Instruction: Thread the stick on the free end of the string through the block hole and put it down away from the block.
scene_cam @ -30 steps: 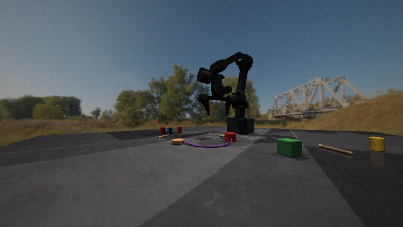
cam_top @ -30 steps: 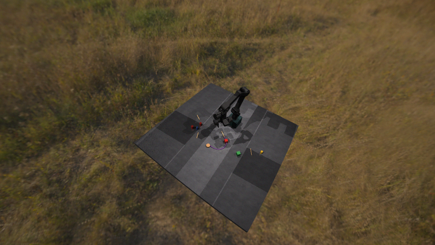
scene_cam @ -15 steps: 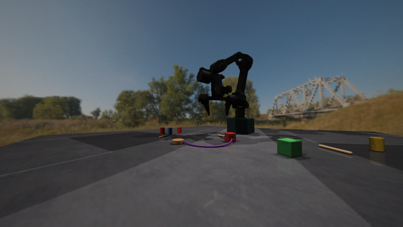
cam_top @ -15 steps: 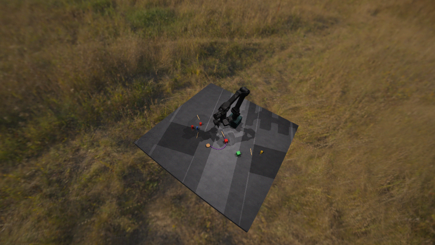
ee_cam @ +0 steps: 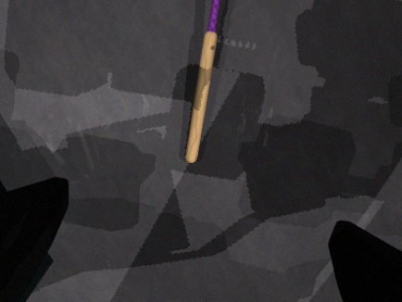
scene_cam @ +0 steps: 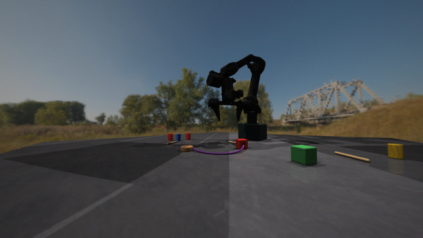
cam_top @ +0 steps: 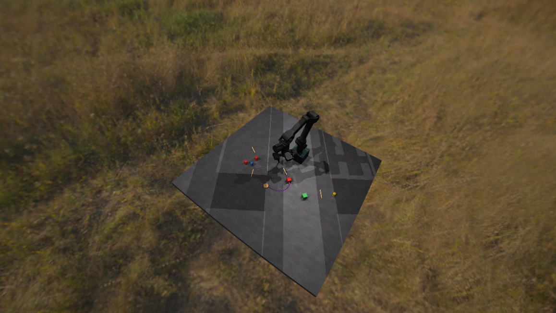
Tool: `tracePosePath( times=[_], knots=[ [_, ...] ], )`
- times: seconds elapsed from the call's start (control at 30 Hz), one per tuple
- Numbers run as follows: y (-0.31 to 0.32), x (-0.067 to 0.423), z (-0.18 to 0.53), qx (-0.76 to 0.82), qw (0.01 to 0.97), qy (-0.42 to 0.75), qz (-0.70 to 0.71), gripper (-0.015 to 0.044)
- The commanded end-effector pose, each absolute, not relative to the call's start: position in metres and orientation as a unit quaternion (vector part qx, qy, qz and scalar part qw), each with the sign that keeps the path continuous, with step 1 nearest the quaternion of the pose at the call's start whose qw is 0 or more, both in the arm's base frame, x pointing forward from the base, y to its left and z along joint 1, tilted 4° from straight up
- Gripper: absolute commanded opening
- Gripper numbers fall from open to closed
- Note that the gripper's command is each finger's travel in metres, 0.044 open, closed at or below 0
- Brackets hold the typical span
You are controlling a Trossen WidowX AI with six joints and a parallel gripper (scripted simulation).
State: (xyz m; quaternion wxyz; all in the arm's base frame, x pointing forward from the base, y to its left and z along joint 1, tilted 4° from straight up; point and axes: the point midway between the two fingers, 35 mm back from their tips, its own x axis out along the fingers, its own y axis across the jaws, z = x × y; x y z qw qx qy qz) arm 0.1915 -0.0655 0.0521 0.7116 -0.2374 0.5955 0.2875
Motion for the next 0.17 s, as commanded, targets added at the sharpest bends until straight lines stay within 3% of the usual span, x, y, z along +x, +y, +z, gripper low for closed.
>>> tracePosePath(
  times=[0.0, 0.13],
  knots=[
    [-0.0655, 0.1914, 0.0521, -0.237, 0.712, 0.596, 0.288, 0.044],
    [-0.0655, 0.1914, 0.0521, -0.237, 0.712, 0.596, 0.288, 0.044]
  ],
)
